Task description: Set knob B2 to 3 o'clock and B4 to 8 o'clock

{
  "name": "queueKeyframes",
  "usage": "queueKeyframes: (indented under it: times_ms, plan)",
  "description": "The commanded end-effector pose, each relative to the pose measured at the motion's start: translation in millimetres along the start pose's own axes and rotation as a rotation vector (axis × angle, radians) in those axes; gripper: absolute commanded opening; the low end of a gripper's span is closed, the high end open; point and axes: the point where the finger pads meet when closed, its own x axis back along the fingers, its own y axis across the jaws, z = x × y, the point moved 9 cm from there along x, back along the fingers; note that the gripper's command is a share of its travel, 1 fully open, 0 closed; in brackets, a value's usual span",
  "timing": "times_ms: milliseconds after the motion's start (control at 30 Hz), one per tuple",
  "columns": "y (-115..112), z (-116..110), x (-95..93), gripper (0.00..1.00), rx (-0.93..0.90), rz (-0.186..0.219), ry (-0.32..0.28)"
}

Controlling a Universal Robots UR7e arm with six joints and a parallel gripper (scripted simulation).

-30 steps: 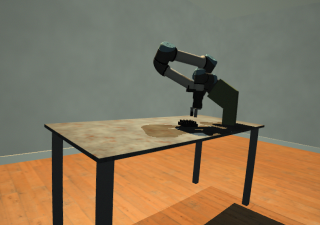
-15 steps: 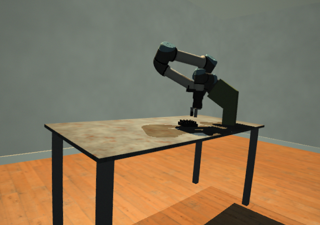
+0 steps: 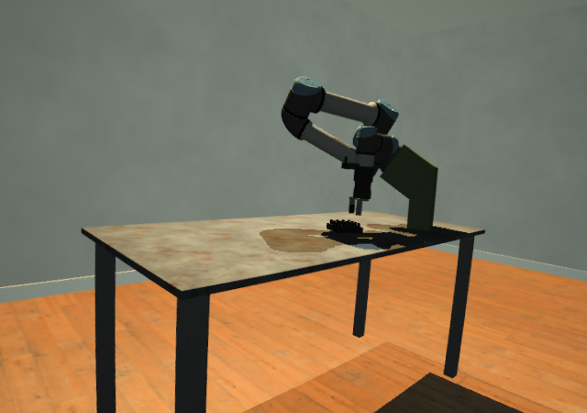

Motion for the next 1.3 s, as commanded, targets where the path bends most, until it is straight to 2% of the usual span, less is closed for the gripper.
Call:
queueKeyframes:
  times_ms: [0, 833, 1267]
  plan:
    - [-0.1, 0.1, 0.4, 1.0, 0.0, 0.001, 0.001]
    - [-0.1, -0.3, 0.4, 1.0, 0.0, 0.0, 0.0]
    - [-0.8, -12.1, 0.4, 1.0, 0.0, -0.001, -0.004]
